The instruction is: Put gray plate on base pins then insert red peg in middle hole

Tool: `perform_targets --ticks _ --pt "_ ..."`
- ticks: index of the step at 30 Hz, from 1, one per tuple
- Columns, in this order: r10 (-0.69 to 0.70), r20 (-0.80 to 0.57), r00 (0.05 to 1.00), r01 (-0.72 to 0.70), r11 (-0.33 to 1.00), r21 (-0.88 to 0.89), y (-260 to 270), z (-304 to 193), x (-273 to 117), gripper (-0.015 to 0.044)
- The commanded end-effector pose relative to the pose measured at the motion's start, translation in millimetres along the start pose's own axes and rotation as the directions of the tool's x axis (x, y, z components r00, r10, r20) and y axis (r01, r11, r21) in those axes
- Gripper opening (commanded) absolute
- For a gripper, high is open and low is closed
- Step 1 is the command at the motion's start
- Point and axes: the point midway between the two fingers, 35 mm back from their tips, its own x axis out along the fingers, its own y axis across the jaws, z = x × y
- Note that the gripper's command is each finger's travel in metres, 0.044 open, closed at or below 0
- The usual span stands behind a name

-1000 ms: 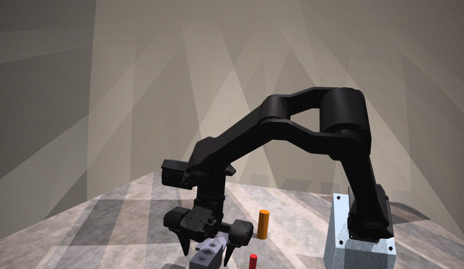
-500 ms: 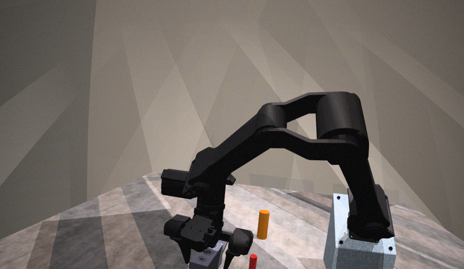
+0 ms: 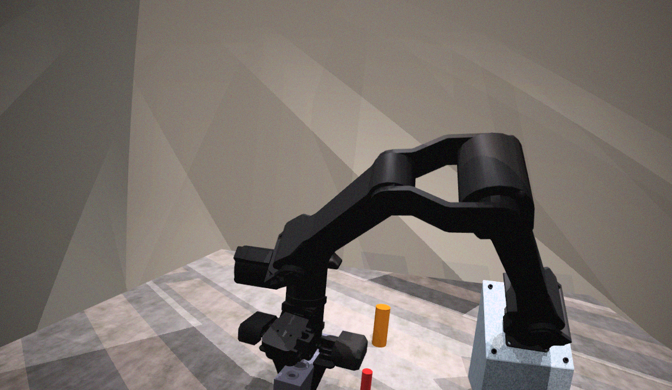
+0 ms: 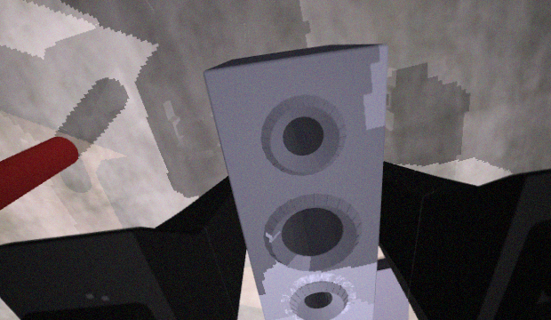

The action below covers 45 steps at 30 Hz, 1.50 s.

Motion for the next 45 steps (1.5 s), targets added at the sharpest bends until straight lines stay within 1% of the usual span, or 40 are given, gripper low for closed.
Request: perform_targets --ticks 1,9,17,45 --pt "0.002 0.006 1.0 -0.002 1.0 0.007 1 0 0 0.0052" --pt "0.002 0.006 1.0 -0.002 1.0 0.007 1 0 0 0.0" --pt "0.0 0.0 1.0 0.0 1.0 0.007 -5 -1 -18 0.0" --pt "0.0 -0.006 1.0 0.0 1.0 0.008 -12 -5 -104 0.0"
